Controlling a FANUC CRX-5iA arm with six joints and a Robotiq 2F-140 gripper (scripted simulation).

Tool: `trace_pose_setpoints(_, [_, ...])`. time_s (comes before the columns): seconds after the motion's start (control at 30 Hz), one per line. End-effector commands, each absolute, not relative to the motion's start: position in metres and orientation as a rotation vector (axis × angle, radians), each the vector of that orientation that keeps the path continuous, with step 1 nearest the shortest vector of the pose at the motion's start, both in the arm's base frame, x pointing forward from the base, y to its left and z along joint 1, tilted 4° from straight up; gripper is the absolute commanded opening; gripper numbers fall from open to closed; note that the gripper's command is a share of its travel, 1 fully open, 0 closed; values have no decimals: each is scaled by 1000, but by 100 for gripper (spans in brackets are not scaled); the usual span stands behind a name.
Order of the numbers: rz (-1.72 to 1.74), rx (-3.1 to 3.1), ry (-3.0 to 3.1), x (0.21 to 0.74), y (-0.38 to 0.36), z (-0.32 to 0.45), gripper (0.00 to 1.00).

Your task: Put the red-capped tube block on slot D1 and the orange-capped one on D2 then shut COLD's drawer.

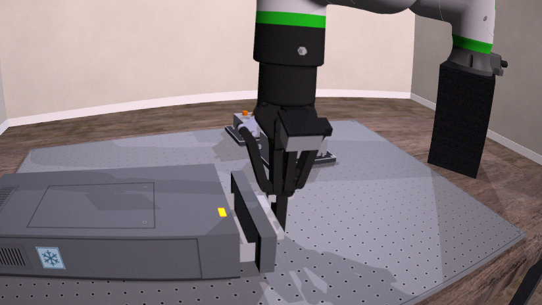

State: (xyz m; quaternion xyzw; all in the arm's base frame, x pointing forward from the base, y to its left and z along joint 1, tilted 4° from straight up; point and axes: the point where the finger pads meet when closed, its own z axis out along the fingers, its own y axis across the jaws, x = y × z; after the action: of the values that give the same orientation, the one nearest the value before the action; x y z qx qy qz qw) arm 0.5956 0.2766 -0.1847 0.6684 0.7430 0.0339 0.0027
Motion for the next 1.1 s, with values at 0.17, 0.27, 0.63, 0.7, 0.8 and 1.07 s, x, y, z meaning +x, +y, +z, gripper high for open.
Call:
trace_pose_setpoints(0.17, [109, 2096, 2330, 598, 277, -184, 10])
trace_pose_setpoints(0.27, [109, 2096, 2330, 599, 277, -183, 10])
trace_pose_setpoints(0.63, [109, 2096, 2330, 603, 278, -183, 10])
trace_pose_setpoints(0.7, [109, 2096, 2330, 603, 278, -183, 10])
trace_pose_setpoints(0.8, [109, 2096, 2330, 604, 278, -183, 10])
trace_pose_setpoints(1.07, [109, 2096, 2330, 607, 278, -183, 10])
